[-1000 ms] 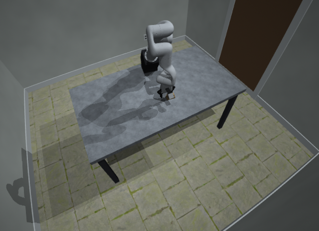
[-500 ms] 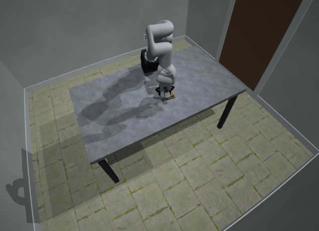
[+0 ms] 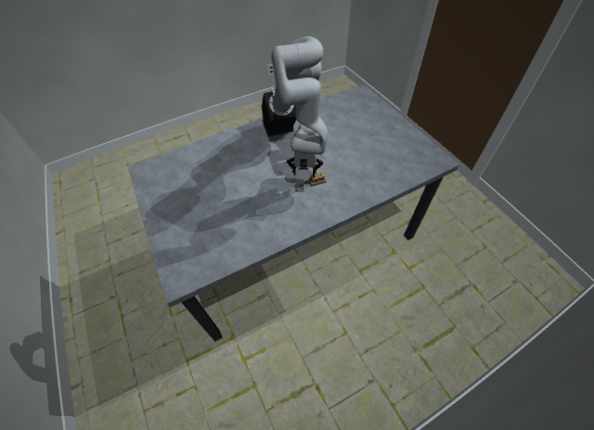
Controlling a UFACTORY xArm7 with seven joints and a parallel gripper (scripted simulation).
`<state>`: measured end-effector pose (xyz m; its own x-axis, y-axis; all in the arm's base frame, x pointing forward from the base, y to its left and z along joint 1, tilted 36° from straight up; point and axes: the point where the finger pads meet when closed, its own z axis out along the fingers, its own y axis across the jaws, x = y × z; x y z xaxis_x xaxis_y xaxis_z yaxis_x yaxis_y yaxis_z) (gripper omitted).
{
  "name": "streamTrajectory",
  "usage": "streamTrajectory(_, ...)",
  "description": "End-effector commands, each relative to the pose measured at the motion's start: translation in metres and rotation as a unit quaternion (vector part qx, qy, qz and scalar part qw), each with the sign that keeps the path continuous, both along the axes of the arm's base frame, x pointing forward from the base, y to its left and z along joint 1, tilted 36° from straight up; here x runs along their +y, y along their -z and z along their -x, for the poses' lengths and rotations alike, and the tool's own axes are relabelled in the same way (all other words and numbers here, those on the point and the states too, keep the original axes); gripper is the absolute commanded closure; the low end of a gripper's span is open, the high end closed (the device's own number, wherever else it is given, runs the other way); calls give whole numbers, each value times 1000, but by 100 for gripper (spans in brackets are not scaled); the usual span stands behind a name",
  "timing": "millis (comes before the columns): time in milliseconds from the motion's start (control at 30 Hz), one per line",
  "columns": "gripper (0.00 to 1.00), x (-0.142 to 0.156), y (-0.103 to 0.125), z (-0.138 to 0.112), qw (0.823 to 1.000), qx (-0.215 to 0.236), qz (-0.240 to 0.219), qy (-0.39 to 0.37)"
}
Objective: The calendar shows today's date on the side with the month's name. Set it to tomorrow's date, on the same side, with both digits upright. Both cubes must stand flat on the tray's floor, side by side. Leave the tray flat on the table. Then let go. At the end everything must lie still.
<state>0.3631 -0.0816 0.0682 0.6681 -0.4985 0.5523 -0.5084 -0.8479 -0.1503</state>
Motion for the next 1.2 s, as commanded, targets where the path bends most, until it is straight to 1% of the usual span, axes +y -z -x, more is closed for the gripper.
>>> streamTrajectory(0,0,-1,1,1,1000,-19,-17,-7)
streamTrajectory(100,0,-1,1,2,999,-24,-33,18)
streamTrajectory(267,0,-1,3,4,992,-38,-83,91)
streamTrajectory(300,0,-1,3,5,991,-38,-84,92)
streamTrajectory(433,0,-4,12,18,991,-39,-88,97)
streamTrajectory(633,0,-4,12,18,989,-41,-94,106)
streamTrajectory(733,0,-4,13,19,981,-48,-119,143)
streamTrajectory(833,0,-4,14,21,969,-57,-151,189)
streamTrajectory(867,0,-4,14,21,968,-57,-151,190)
streamTrajectory(900,0,-4,14,22,965,-60,-159,202)
streamTrajectory(1000,0,-7,23,34,965,-60,-159,202)
streamTrajectory(1167,0,-7,23,34,965,-60,-159,202)
